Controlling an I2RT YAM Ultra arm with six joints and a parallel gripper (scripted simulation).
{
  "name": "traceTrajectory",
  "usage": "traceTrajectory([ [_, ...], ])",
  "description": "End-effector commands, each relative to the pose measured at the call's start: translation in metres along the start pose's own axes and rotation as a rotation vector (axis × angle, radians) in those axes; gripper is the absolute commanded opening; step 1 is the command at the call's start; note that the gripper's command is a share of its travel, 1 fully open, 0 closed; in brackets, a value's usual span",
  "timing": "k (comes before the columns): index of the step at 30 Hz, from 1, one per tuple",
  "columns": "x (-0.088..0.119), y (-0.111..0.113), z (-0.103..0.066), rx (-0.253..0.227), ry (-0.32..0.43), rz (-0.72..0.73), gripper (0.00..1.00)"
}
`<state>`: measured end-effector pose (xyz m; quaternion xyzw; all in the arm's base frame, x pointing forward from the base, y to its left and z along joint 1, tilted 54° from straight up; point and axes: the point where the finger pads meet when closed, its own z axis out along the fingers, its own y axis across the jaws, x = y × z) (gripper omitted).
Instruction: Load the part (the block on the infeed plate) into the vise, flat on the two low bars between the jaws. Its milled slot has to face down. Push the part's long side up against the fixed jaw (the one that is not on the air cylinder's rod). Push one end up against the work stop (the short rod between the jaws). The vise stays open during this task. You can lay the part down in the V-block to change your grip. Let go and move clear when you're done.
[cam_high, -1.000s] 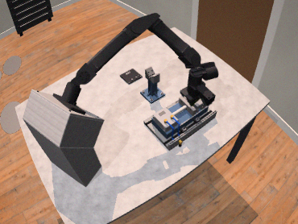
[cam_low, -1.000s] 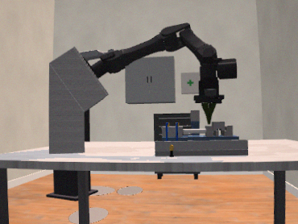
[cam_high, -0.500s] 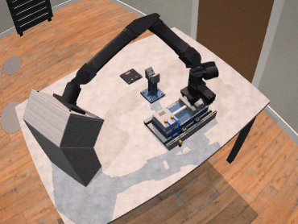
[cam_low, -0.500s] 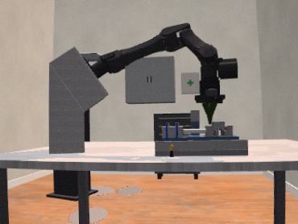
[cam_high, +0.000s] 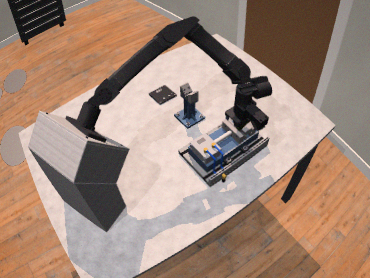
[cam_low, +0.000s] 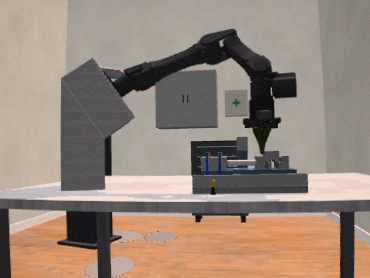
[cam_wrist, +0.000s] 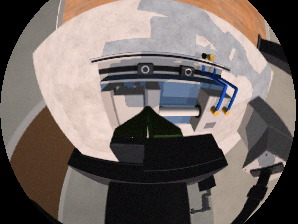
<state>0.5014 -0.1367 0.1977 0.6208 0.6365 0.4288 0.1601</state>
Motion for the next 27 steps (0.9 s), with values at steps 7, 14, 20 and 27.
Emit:
traceTrajectory([
  [7, -0.0065, 0.0134, -0.0102, -0.021, -0.028, -0.003, 0.00],
  [14, -0.0076, 0.0126, -0.0073, -0.015, -0.026, 0.001, 0.00],
  [20, -0.0063, 0.0171, -0.0097, -0.022, -0.028, -0.006, 0.00],
  [27, -0.0067, 0.0181, -0.0102, -0.022, -0.029, -0.004, 0.00],
])
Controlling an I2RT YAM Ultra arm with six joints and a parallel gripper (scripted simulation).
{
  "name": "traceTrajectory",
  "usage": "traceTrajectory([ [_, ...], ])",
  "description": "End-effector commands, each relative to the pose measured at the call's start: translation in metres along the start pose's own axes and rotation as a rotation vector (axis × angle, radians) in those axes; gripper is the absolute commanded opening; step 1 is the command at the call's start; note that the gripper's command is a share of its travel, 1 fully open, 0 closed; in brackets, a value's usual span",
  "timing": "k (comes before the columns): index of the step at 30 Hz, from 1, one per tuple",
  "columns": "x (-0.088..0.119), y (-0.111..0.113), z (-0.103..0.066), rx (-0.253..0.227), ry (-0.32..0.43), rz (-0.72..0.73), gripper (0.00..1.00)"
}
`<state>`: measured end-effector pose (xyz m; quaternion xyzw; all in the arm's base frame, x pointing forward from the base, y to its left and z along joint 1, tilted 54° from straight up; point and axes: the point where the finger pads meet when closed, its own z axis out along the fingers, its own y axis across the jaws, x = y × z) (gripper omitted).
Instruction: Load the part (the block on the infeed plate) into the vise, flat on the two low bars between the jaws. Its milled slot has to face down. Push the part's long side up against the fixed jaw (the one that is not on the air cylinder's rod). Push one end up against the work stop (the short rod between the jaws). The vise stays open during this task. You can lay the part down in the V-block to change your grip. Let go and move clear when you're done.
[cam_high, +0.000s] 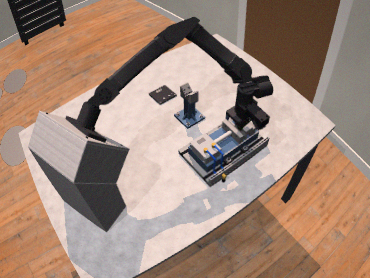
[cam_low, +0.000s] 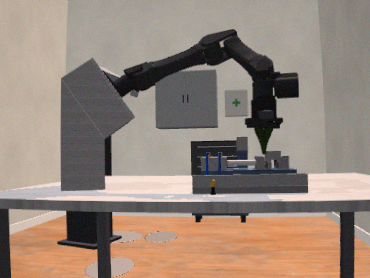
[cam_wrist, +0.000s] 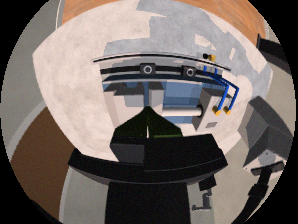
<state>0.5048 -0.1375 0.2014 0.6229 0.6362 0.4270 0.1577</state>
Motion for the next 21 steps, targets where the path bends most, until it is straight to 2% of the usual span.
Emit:
traceTrajectory([
  [1, -0.0056, 0.0157, -0.0127, -0.035, -0.030, -0.015, 0.00],
  [4, -0.0072, 0.0127, -0.0092, -0.025, -0.027, -0.006, 0.00],
  [21, -0.0069, 0.0187, -0.0097, -0.039, -0.030, -0.019, 0.00],
])
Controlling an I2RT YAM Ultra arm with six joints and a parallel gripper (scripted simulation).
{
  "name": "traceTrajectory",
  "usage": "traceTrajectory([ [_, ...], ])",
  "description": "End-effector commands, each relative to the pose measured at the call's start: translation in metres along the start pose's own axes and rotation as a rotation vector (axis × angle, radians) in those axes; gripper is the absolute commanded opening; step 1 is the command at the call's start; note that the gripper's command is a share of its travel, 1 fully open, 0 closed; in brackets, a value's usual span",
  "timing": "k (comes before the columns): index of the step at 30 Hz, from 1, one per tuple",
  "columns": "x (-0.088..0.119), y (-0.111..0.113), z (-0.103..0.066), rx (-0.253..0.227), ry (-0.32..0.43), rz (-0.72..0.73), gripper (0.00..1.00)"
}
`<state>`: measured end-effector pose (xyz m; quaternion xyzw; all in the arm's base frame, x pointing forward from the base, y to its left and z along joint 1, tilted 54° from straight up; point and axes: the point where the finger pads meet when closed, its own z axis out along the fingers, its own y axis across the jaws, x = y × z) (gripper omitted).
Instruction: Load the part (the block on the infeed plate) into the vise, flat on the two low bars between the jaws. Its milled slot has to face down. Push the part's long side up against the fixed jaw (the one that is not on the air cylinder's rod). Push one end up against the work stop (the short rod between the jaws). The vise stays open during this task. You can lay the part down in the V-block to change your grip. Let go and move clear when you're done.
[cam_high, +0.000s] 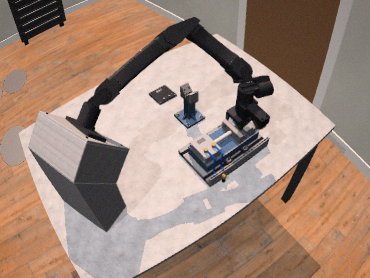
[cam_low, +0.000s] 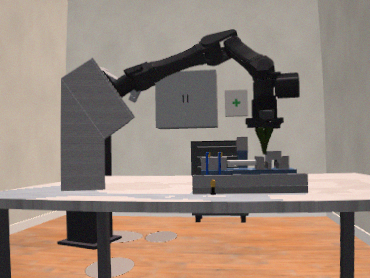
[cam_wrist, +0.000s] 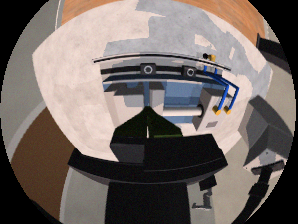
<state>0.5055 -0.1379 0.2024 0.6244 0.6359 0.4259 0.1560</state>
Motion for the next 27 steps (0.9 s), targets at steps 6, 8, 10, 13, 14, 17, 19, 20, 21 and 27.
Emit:
traceTrajectory([
  [6, -0.0056, 0.0193, -0.0109, -0.046, -0.030, -0.026, 0.00],
  [8, -0.0057, 0.0191, -0.0107, -0.046, -0.030, -0.026, 0.00],
  [10, -0.0058, 0.0190, -0.0106, -0.046, -0.029, -0.026, 0.00],
  [13, -0.0058, 0.0190, -0.0106, -0.046, -0.029, -0.026, 0.00],
  [14, -0.0058, 0.0190, -0.0106, -0.046, -0.029, -0.026, 0.00],
  [17, -0.0058, 0.0190, -0.0106, -0.046, -0.029, -0.026, 0.00],
  [19, -0.0058, 0.0190, -0.0106, -0.046, -0.029, -0.026, 0.00],
  [20, -0.0058, 0.0190, -0.0106, -0.046, -0.029, -0.026, 0.00],
  [21, -0.0058, 0.0190, -0.0106, -0.046, -0.029, -0.026, 0.00],
  [27, -0.0058, 0.0190, -0.0106, -0.046, -0.029, -0.026, 0.00],
])
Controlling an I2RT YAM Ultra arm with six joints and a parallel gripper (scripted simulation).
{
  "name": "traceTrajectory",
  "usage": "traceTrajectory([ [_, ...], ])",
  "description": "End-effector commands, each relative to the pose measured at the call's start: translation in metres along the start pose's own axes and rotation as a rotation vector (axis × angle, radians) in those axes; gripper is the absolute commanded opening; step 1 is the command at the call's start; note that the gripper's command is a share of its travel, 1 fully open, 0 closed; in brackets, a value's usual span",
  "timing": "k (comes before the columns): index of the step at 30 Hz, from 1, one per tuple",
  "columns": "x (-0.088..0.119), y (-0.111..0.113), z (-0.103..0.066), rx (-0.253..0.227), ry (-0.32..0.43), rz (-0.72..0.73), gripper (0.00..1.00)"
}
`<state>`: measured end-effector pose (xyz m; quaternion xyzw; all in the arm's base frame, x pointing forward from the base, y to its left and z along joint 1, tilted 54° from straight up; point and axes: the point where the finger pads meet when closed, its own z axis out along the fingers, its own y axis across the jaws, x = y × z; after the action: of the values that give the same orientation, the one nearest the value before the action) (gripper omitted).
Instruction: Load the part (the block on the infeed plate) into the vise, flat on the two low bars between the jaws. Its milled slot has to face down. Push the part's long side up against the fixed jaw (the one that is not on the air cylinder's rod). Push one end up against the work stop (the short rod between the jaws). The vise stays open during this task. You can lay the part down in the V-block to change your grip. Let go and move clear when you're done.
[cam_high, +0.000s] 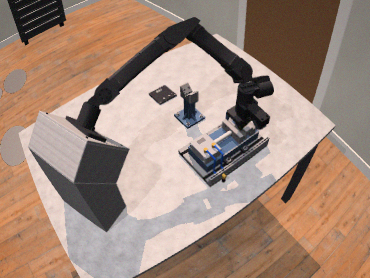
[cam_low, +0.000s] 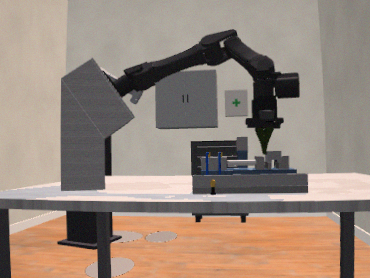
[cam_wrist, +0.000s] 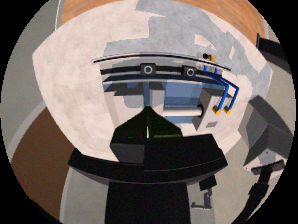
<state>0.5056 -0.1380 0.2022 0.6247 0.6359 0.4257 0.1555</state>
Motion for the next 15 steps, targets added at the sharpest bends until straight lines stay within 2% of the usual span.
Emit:
traceTrajectory([
  [1, -0.006, 0.019, -0.011, -0.046, -0.029, -0.026, 0.00],
  [9, -0.005, 0.020, -0.012, -0.048, -0.030, -0.028, 0.00],
  [13, -0.001, 0.024, -0.019, -0.064, -0.035, -0.041, 0.00],
  [14, -0.002, 0.021, -0.018, -0.059, -0.035, -0.037, 0.00],
  [15, -0.004, 0.008, -0.013, -0.035, -0.029, -0.016, 0.00],
])
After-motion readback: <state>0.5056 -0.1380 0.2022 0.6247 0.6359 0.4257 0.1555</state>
